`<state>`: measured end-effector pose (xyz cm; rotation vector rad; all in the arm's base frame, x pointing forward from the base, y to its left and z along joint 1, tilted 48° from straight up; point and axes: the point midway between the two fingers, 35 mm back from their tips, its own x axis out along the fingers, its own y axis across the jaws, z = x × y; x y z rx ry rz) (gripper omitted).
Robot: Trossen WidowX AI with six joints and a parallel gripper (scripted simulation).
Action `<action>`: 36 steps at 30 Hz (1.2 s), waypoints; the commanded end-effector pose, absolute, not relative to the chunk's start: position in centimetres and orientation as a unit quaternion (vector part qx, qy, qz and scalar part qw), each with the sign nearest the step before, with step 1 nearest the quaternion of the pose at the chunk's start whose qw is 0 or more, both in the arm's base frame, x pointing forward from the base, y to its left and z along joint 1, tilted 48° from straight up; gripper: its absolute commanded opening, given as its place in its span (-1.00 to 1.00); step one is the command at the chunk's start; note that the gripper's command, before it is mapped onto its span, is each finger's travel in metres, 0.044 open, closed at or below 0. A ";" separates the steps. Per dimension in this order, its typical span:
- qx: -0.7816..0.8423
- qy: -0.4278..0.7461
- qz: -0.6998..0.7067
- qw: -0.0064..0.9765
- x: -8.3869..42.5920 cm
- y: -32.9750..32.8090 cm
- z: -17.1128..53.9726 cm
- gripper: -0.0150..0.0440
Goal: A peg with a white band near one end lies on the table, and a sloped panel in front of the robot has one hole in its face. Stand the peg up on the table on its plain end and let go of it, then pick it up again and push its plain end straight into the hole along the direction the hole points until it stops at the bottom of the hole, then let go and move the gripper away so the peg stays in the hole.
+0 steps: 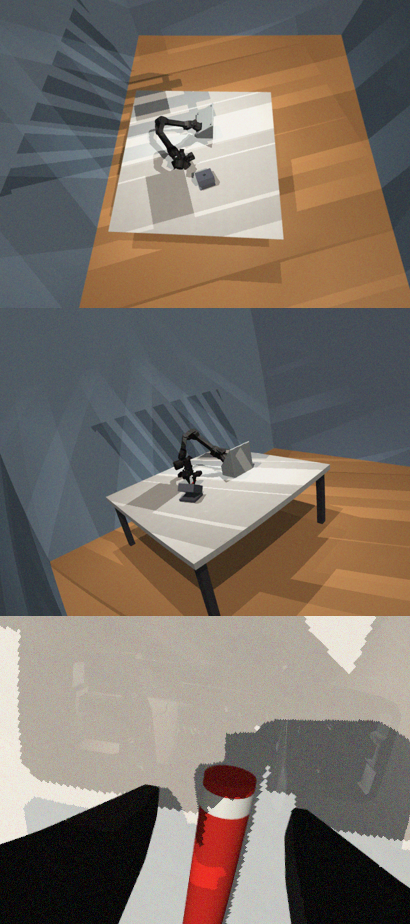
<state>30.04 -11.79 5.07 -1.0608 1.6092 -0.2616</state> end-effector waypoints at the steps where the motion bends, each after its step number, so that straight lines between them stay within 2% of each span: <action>1: -0.453 0.684 -0.110 0.561 30.0 -11.8 5.0 -0.12; 8: -0.453 0.684 -0.110 0.561 30.0 -11.8 5.0 -0.12; 17: -0.453 0.684 -0.110 0.561 30.0 -11.8 5.0 -0.32; 36: -0.457 0.649 -0.083 0.603 29.6 -11.4 5.7 -0.32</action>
